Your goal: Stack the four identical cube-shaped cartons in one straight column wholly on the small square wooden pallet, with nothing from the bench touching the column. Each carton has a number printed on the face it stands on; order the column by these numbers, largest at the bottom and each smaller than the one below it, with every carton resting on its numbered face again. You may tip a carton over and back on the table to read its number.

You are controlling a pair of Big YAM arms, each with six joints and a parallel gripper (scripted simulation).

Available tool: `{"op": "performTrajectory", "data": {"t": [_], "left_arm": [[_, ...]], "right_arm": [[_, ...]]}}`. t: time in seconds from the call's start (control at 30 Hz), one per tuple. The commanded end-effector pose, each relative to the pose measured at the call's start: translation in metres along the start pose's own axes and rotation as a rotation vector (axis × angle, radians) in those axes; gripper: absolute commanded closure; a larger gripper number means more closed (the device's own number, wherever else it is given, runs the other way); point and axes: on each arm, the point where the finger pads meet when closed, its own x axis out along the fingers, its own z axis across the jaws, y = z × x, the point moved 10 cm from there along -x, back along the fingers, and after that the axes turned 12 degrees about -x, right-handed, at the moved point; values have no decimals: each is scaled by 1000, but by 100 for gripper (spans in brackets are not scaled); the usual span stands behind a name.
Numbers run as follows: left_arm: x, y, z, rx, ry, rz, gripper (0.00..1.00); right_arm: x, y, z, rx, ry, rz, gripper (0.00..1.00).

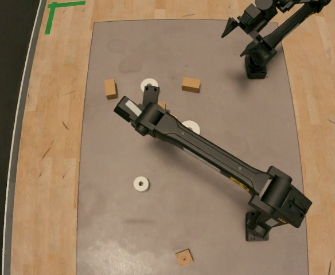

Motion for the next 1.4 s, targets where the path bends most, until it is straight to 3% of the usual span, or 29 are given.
{"op": "performTrajectory", "data": {"t": [0.0,0.07,0.2,0.23,0.4,0.63,0.7,0.93,1.2,1.27,1.37], "left_arm": [[17,-2,2,10,27,23,21],[2,13,-1,-51,15,28,21],[-12,17,1,-97,-19,32,21],[-6,37,-1,-162,-16,75,21],[-24,113,-1,-396,-136,251,21],[-45,215,-12,-730,-352,393,21],[-45,215,-12,-730,-352,393,21],[-56,309,-39,-1056,-595,398,21],[-51,385,-77,-1385,-813,252,21],[-51,385,-77,-1385,-813,252,21],[-46,409,-94,-1506,-874,167,21]], "right_arm": [[0,-3,-1,0,-3,-2,0],[-1,-11,-2,-2,0,-19,0],[-1,-20,-1,-10,-13,-43,0],[4,-25,-1,-14,-16,-51,0],[38,-54,6,-39,-54,-86,0],[102,-96,29,-80,-122,-147,0],[102,-96,29,-80,-122,-147,0],[177,-128,74,-122,-201,-212,0],[253,-140,138,-160,-285,-280,0],[253,-140,138,-160,-285,-280,0],[279,-139,166,-173,-317,-307,0]]}}
